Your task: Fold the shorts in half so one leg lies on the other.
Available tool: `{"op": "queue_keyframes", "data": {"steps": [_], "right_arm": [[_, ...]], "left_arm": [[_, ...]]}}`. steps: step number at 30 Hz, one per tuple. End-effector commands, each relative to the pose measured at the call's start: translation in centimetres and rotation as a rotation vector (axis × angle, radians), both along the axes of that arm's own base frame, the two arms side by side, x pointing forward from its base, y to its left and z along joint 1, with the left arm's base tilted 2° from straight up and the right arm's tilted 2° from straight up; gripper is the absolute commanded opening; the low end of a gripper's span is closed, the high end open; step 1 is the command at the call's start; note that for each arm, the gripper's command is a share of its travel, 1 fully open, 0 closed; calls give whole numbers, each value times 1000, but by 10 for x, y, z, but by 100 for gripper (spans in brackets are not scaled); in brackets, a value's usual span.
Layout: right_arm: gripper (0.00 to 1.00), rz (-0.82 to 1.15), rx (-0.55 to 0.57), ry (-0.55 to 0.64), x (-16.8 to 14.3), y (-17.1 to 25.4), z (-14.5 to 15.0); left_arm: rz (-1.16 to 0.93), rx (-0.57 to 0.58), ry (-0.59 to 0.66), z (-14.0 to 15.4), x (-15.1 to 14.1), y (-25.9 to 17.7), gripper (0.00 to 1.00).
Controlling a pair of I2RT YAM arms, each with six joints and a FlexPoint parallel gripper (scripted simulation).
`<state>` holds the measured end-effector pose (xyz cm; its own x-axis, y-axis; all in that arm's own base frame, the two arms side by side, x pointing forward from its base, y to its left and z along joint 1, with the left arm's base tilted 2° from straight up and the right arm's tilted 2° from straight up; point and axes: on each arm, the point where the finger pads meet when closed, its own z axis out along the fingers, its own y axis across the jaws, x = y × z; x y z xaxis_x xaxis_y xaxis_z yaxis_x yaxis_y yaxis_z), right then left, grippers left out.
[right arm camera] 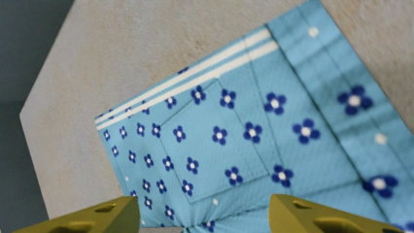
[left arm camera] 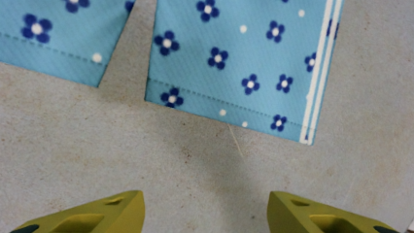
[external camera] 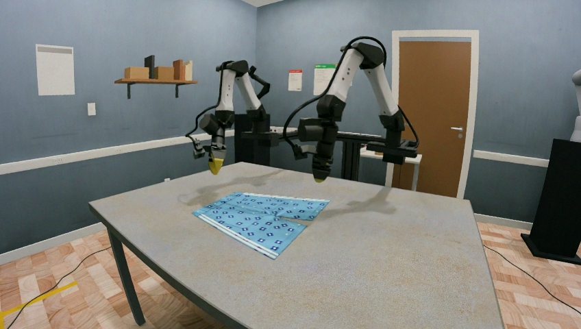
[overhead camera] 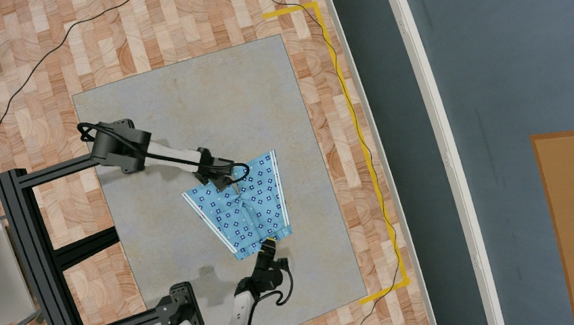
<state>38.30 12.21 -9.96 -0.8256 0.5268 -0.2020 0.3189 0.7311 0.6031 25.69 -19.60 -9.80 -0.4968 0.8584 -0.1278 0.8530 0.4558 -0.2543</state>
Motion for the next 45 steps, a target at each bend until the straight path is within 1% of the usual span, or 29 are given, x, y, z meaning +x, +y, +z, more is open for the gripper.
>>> {"op": "queue_keyframes", "data": {"steps": [1,2,4,6,12,14,15,16,17,18,19,21,23,25,29,31,32,33,34,35,36,37,38,40,41,42,45], "right_arm": [[57,-116,-21,164,-33,-3,-26],[57,-138,-23,181,-37,-3,-27],[57,-176,-29,221,-47,-1,-30],[57,-215,-41,268,-60,-1,-36],[57,-340,-90,394,-101,-4,-52],[57,-340,-90,394,-101,-4,-52],[57,-352,-77,368,-91,0,-45],[57,-368,-100,411,-109,-4,-53],[57,-388,-113,432,-116,-5,-55],[57,-417,-141,475,-132,-10,-62],[57,-443,-151,486,-137,-11,-63],[57,-488,-171,507,-148,-14,-63],[57,-533,-198,532,-161,-18,-66],[57,-580,-228,555,-174,-23,-68],[57,-675,-293,588,-200,-36,-71],[57,-675,-293,588,-200,-36,-71],[57,-692,-273,562,-192,-31,-66],[57,-698,-253,540,-186,-28,-62],[57,-698,-277,559,-199,-33,-63],[57,-692,-293,570,-204,-35,-65],[57,-681,-290,569,-203,-34,-65],[57,-658,-265,550,-194,-27,-63],[57,-615,-313,618,-217,-35,-72],[57,-605,-305,606,-214,-32,-69],[57,-611,-275,581,-201,-27,-74],[57,-617,-267,576,-198,-27,-77],[57,-618,-270,579,-200,-28,-85]], "left_arm": [[33,73,-7,-15,-14,-7,57],[34,73,-31,-14,-9,-18,57],[28,86,-51,-15,-14,-31,57],[20,126,-39,-25,-32,-33,57],[5,184,-85,-38,-60,-61,57],[5,184,-85,-38,-60,-61,57],[8,171,-108,-33,-58,-68,57],[-8,217,-82,-46,-76,-59,57],[-7,206,-105,-45,-75,-71,57],[-12,240,-101,-52,-89,-65,57],[-5,229,-128,-51,-87,-77,57],[-7,227,-157,-53,-96,-89,57],[-15,264,-166,-61,-114,-83,57],[-16,265,-195,-65,-124,-93,57],[-23,283,-245,-74,-151,-99,57],[-23,283,-245,-74,-151,-99,57],[-8,239,-272,-66,-148,-118,57],[-13,250,-278,-72,-152,-116,57],[-24,254,-279,-74,-157,-116,57],[-32,264,-280,-76,-159,-113,57],[-43,266,-278,-75,-161,-112,57],[-46,251,-276,-69,-157,-116,57],[-112,305,-233,-76,-174,-95,57],[-110,285,-234,-73,-172,-103,57],[-110,267,-239,-82,-171,-111,57],[-108,267,-239,-85,-171,-111,57],[-95,269,-236,-94,-166,-109,57]]}}
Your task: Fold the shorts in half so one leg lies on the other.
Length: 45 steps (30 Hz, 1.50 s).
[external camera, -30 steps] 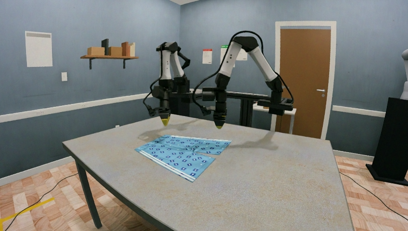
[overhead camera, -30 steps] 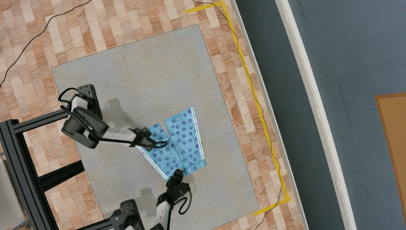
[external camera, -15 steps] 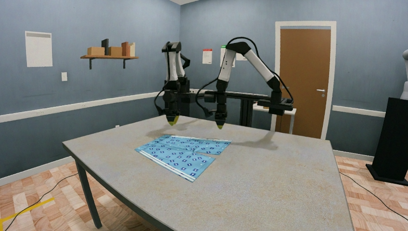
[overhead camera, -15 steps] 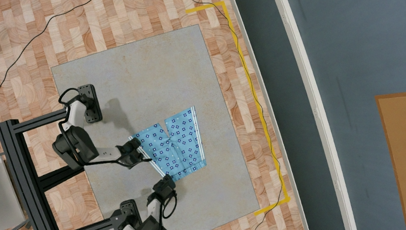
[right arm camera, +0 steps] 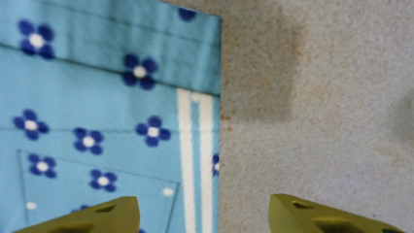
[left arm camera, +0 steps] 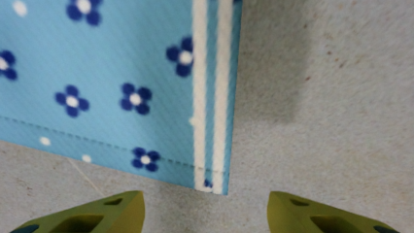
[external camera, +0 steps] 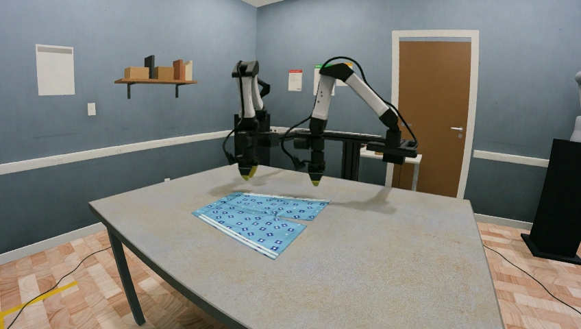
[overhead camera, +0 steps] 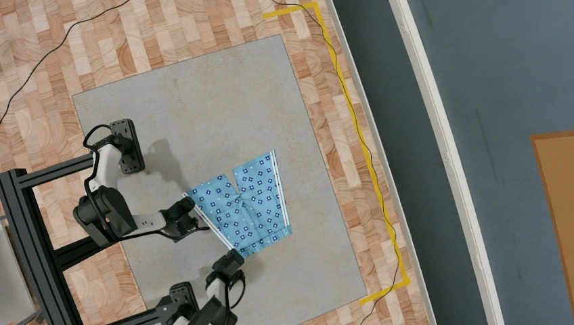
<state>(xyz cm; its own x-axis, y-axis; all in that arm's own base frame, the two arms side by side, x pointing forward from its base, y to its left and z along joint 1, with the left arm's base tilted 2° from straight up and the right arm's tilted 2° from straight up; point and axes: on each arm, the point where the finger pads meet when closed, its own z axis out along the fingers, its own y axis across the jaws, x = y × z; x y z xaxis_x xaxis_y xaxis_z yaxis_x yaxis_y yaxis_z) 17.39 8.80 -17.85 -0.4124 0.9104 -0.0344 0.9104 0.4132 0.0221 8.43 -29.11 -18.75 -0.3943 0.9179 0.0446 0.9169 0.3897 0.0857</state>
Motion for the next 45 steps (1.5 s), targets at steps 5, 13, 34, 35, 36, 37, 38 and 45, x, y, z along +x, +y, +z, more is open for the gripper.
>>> {"op": "queue_keyframes", "data": {"steps": [5,13,34,35,36,37,38,45], "right_arm": [[57,15,29,-33,12,8,-13],[57,12,25,-31,10,4,-35],[57,15,27,-40,11,5,-56],[57,14,25,-38,11,4,-59],[57,14,25,-38,11,4,-59],[57,14,25,-38,11,4,-59],[57,9,20,-34,7,1,-58],[57,11,22,-42,11,2,-66]], "left_arm": [[-6,-45,-5,-13,4,-16,57],[-8,-43,0,-38,3,-14,57],[-7,-58,-9,-55,6,-18,57],[-6,-62,-10,-50,6,-20,57],[-6,-62,-10,-50,6,-20,57],[-6,-62,-10,-50,6,-20,57],[-7,-47,-6,-60,5,-13,57],[-6,-59,-10,-64,6,-17,57]]}}
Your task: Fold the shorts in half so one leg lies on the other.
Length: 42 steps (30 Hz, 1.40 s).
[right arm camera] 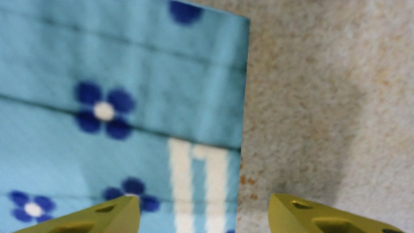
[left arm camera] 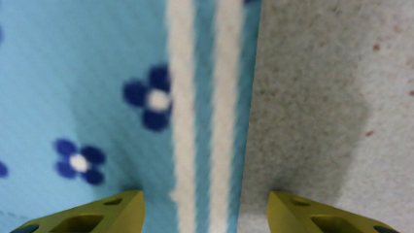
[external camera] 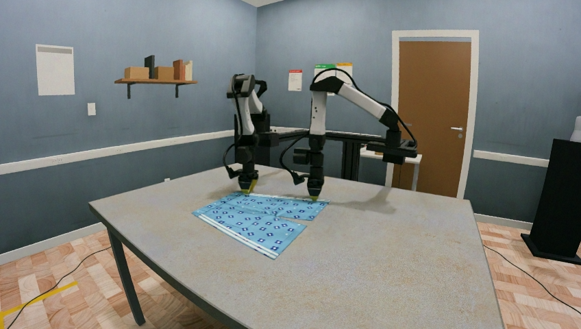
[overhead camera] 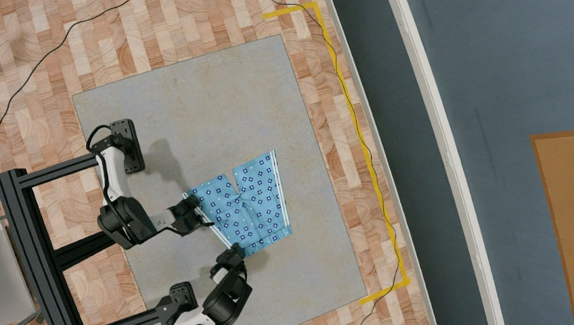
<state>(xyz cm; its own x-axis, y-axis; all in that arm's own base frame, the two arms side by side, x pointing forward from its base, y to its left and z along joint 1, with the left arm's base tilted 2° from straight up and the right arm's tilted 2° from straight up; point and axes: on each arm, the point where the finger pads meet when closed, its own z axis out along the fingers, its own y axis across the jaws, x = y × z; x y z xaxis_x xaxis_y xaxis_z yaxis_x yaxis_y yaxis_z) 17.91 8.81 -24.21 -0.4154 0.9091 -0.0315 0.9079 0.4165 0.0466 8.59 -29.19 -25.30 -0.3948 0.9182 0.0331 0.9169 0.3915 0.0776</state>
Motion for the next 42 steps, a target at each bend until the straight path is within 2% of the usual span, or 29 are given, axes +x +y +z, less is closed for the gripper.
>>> {"op": "queue_keyframes", "data": {"steps": [1,6,7,12,13,14,19,20,23,24,29,30,35,36,42], "right_arm": [[57,4,9,-23,6,1,-3],[57,6,5,-23,6,1,-8],[57,3,9,-27,8,2,-6],[57,4,-4,-14,3,-2,-12],[47,8,-5,-10,0,-2,-11],[47,4,-11,-4,-1,-4,-12],[47,4,-9,-9,0,-3,-11],[47,3,3,-39,11,1,-13],[47,4,7,-51,17,3,-14],[47,3,4,-41,14,2,-13],[47,5,-6,-22,11,1,-13],[47,4,3,-40,15,3,-13],[47,3,5,-44,18,4,-13],[37,3,5,-44,18,4,-13],[37,3,5,-44,18,4,-13]], "left_arm": [[-6,-47,-14,1,5,-17,57],[7,-39,-13,-6,5,-14,57],[0,-53,-16,1,6,-20,47],[0,-57,-17,1,7,-22,47],[0,-57,-17,1,7,-22,47],[-2,-23,-39,-8,12,-9,47],[-2,-14,-28,-9,12,-3,47],[-2,-8,-26,-10,11,0,47],[-2,12,-21,-11,10,11,47],[2,-12,-28,-10,13,-2,47],[3,-14,-29,-9,14,-2,47],[3,-14,-29,-9,14,-3,37],[3,-15,-29,-9,14,-3,37],[3,-15,-29,-9,14,-3,37],[3,-15,-29,-9,14,-3,37]]}}
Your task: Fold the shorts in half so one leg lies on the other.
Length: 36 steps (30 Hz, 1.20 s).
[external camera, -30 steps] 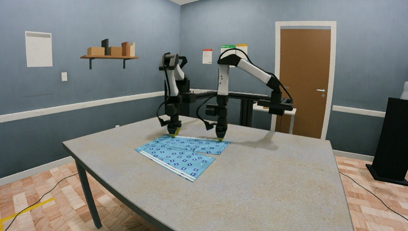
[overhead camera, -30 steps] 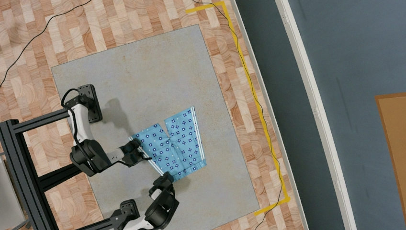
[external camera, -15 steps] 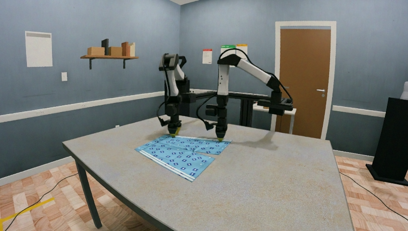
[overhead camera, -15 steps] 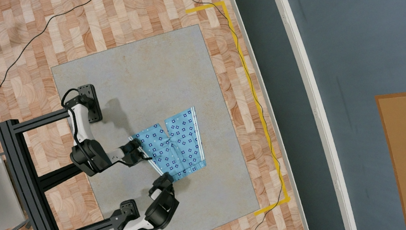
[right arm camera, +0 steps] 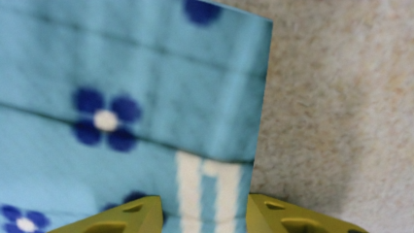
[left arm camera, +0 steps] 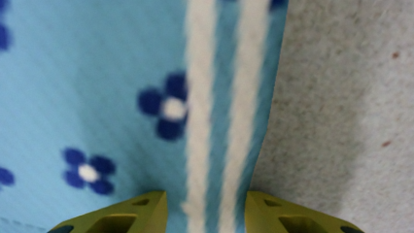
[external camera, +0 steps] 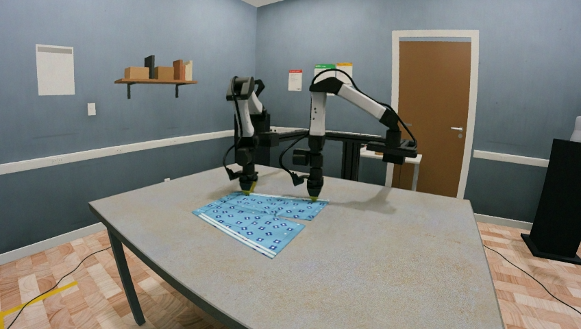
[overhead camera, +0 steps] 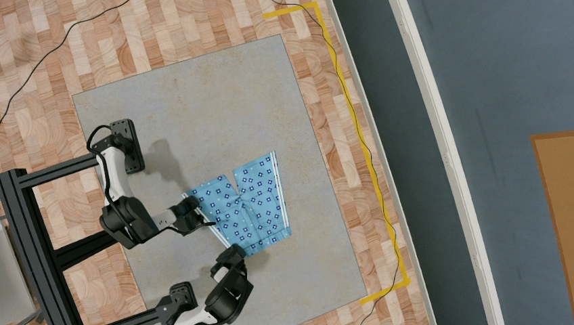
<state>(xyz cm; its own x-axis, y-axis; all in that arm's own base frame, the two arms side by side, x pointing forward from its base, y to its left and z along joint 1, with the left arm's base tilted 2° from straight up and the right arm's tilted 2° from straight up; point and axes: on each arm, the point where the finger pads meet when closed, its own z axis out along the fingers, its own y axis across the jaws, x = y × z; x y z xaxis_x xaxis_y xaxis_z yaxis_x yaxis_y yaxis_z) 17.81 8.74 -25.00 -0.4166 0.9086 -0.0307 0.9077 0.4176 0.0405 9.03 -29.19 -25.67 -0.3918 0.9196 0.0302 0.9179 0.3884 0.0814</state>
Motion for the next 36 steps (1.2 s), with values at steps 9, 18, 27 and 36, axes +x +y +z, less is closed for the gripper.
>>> {"op": "queue_keyframes", "data": {"steps": [9,18,27,36], "right_arm": [[37,2,22,-87,32,10,-7],[37,1,27,-97,33,10,-6],[26,-5,69,-180,33,15,0],[26,-1,54,-161,36,12,-6]], "left_arm": [[5,27,-51,-9,13,15,37],[10,-1,-59,-7,18,2,37],[11,44,-120,-6,19,7,26],[7,36,-114,-9,22,11,26]]}}
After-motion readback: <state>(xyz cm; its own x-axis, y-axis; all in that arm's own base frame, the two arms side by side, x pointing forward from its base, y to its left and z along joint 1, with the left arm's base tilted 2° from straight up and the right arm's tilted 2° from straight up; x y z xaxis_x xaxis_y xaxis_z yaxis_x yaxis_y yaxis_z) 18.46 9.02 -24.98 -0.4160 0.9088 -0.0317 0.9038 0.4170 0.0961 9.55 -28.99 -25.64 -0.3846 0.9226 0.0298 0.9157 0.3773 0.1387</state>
